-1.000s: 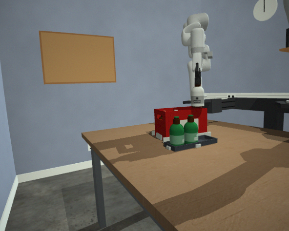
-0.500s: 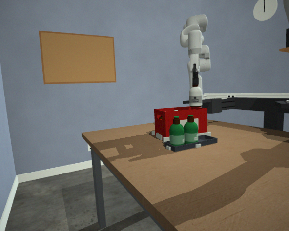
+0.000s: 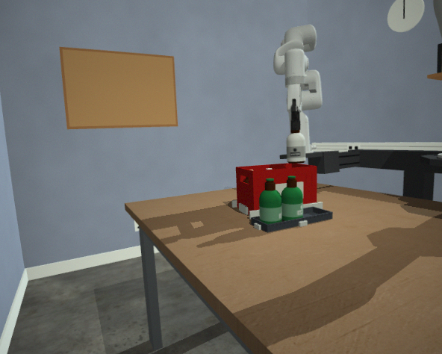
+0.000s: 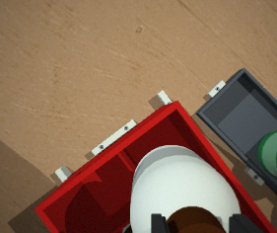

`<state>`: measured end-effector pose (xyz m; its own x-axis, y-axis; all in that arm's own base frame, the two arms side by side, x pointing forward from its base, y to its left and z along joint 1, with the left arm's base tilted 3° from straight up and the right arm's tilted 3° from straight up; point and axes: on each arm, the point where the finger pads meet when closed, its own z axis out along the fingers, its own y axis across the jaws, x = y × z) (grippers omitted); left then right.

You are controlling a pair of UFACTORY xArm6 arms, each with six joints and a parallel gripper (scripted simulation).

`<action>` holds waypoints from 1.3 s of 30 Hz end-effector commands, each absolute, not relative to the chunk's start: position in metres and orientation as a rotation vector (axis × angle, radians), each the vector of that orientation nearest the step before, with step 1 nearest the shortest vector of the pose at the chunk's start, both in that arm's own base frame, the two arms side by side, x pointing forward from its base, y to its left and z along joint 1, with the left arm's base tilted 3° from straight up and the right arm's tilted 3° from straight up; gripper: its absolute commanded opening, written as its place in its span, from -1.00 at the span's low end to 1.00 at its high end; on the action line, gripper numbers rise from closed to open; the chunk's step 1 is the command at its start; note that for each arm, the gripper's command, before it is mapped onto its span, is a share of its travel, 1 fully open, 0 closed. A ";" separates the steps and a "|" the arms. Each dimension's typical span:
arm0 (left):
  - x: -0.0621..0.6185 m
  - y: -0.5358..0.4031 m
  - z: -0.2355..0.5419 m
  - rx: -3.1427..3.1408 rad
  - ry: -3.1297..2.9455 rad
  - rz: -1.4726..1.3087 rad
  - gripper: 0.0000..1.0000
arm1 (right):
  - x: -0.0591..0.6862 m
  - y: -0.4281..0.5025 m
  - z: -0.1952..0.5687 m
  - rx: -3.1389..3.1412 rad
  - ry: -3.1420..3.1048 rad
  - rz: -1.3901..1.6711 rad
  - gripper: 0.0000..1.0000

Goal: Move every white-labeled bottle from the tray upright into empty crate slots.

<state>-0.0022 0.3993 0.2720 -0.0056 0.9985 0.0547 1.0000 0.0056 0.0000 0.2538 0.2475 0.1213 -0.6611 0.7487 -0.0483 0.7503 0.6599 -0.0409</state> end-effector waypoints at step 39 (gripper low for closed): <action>-0.002 0.400 0.274 -2.185 -2.197 -0.065 1.00 | 0.232 0.186 0.127 1.281 2.836 -0.082 -1.00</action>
